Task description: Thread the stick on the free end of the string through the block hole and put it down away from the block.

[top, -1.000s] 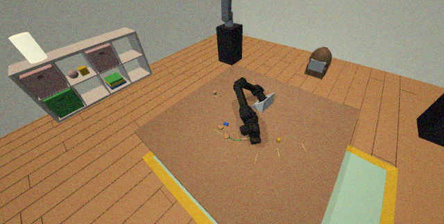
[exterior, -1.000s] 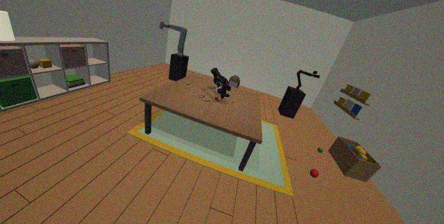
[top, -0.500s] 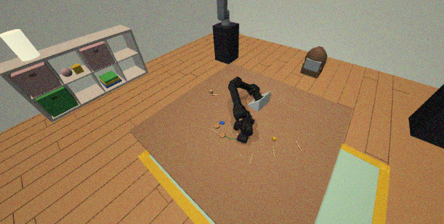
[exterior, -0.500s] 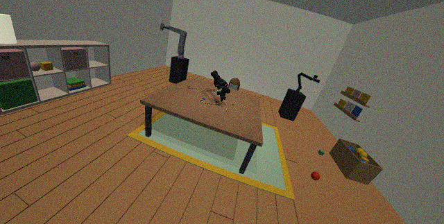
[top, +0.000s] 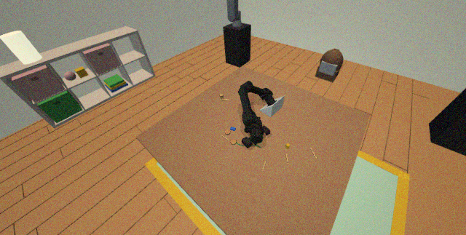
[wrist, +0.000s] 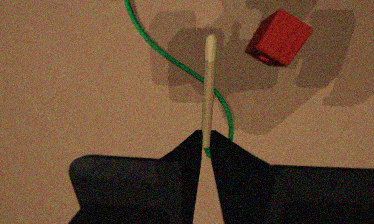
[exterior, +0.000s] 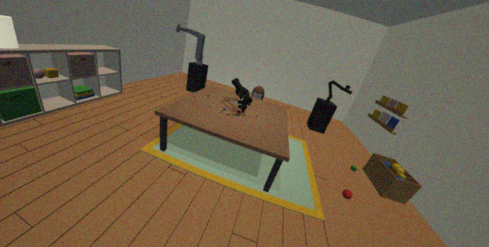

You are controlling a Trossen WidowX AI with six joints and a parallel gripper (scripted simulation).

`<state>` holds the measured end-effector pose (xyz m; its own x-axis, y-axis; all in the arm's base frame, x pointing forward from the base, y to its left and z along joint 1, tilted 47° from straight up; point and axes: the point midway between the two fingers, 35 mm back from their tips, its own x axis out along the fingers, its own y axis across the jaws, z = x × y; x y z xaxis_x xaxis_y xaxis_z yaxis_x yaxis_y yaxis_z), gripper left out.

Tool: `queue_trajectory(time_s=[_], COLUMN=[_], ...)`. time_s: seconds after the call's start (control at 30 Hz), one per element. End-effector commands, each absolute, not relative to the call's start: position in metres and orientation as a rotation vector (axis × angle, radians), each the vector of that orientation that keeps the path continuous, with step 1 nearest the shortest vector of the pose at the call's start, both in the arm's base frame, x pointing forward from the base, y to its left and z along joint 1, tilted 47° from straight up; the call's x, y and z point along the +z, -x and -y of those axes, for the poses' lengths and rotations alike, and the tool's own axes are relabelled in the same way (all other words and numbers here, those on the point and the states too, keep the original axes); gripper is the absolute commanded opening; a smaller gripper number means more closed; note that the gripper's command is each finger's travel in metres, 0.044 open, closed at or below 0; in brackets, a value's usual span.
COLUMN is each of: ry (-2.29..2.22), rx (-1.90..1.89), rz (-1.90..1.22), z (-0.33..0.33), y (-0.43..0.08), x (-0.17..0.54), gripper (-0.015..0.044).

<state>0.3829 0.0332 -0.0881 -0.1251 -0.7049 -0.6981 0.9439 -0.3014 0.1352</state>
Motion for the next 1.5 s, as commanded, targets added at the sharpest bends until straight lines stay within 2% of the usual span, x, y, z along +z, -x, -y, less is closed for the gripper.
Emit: queue_trajectory(time_s=[0.0, 0.3, 1.47], ry=[-0.918, -1.133, -1.140], rx=[-1.753, -1.825, -1.814], rz=[-0.281, -0.011, -0.014], z=[-0.032, -0.027, -0.042], y=[-0.388, -0.392, -0.420], x=[-0.084, -0.081, -0.099], gripper=[0.0000, 0.0000, 0.0000])
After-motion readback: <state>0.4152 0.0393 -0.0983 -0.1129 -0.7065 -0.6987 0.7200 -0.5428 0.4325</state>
